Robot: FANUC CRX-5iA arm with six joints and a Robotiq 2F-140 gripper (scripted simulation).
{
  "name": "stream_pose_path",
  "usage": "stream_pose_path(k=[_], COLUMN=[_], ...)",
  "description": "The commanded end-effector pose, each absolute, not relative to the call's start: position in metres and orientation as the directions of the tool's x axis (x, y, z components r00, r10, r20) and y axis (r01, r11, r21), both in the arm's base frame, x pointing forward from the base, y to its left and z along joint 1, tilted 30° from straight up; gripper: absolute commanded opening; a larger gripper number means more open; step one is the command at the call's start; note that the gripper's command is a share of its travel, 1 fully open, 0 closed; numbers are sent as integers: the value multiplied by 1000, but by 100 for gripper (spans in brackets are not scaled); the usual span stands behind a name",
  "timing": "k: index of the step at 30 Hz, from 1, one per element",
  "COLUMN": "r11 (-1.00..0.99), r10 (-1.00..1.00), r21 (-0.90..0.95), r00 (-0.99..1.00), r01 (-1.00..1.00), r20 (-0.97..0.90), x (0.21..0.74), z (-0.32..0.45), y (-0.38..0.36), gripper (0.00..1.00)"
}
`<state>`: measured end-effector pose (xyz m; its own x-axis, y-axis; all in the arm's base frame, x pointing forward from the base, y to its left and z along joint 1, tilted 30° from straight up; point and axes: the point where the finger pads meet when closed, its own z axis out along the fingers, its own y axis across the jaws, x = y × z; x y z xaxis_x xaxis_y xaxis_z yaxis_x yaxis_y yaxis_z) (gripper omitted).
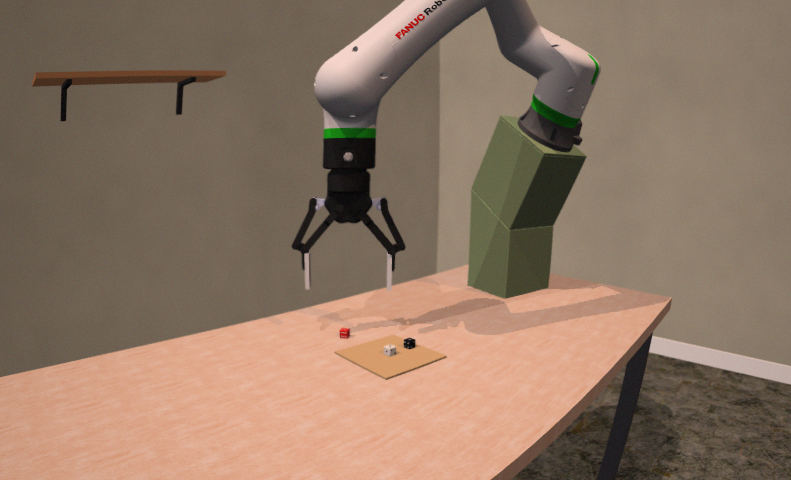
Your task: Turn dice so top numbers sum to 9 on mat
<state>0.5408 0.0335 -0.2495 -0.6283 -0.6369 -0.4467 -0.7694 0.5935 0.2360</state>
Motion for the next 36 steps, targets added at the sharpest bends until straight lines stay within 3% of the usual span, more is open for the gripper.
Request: stream_pose_path(k=[1,10,11,36], r11=[658,750,750,750], r10=[-576,-449,-449,-449], r21=[284,353,353,353], r00=[-709,-822,-822,-822], r01=[-697,-560,-560,-560], r20=[-407,-350,-350,-350], x=[541,540,540,540], z=[-253,-258,-258,-258], y=[30,23,23,23], gripper=[100,100,19,19])
